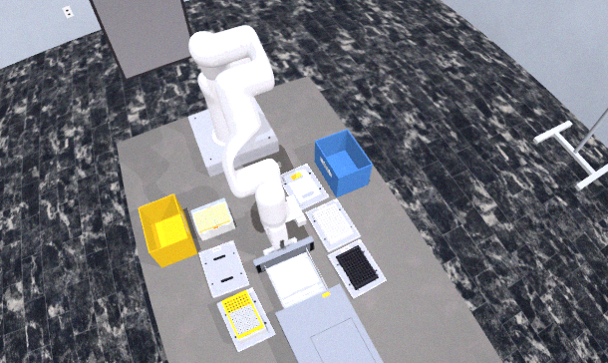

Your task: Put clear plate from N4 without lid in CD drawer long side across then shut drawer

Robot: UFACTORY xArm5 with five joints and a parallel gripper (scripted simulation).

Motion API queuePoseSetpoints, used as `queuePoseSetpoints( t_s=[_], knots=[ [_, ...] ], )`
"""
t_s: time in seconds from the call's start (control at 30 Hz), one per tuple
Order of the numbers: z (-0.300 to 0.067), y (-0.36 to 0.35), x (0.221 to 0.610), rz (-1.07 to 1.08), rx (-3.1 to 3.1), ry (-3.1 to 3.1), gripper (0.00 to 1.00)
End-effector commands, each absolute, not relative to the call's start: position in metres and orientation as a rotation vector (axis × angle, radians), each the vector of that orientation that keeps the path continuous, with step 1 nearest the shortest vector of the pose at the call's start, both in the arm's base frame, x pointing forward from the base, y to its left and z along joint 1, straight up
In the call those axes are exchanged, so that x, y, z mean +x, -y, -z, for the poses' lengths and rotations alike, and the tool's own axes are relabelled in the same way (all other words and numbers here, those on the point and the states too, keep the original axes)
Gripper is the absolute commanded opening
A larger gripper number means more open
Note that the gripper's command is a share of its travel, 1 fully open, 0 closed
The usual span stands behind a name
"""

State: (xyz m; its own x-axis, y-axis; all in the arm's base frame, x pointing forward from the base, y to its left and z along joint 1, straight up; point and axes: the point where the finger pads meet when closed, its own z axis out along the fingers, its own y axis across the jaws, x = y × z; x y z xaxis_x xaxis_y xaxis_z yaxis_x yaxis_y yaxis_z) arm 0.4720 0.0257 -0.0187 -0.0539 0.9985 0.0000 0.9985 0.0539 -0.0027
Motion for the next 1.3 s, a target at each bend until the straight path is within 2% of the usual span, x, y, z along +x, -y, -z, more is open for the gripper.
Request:
queuePoseSetpoints(
  t_s=[0.0, 1.27],
  knots=[
    [0.017, -0.026, 0.475, 0.004, -2.162, 2.282, 0.00],
    [0.016, -0.029, 0.528, 0.004, -2.163, 2.282, 0.00]
  ],
)
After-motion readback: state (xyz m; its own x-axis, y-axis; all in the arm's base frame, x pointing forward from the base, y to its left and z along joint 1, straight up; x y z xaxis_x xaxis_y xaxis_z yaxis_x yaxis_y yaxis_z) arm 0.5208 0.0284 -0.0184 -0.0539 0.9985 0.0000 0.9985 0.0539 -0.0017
